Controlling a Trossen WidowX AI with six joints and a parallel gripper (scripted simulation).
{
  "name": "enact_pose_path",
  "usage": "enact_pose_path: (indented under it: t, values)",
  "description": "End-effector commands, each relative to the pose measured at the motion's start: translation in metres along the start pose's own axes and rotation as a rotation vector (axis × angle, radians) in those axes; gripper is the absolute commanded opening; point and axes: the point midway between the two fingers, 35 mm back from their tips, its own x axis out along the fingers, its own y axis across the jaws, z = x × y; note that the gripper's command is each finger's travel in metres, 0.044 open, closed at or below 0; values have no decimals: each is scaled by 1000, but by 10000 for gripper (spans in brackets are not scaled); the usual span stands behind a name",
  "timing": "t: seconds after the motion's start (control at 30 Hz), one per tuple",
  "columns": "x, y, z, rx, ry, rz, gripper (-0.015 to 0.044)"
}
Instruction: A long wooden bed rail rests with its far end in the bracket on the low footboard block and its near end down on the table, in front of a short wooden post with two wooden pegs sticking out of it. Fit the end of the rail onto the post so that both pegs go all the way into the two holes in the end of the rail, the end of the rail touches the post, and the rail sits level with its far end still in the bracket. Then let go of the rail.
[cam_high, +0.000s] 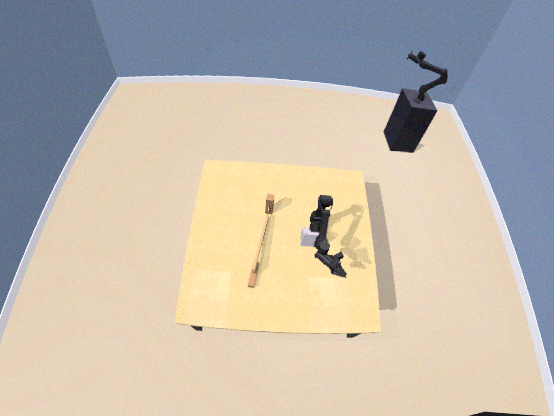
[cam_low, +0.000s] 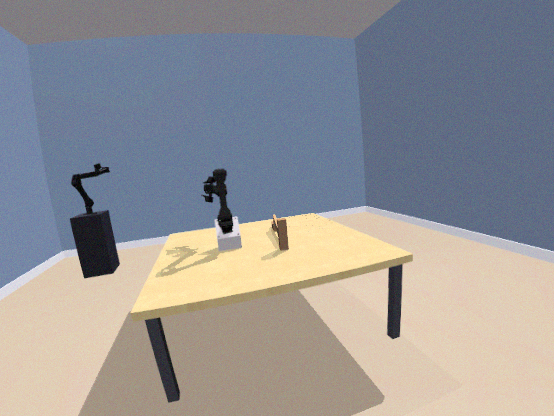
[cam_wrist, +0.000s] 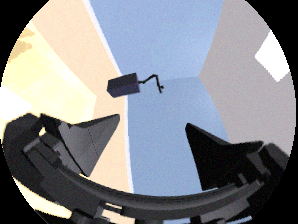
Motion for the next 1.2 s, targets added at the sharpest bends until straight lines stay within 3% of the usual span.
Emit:
enact_pose_path:
  t: [0.0, 0.23, 0.63, 0.93, 1.17]
  values:
    - [-21, -15, -28, 50, 99, -41, 440]
    - [-72, -39, -87, 187, 348, -114, 440]
    - [-255, -36, -187, 578, 943, -221, 440]
    - [-388, 12, -194, 871, 1293, -214, 440]
    - [-492, 74, -163, 1137, 1589, -115, 440]
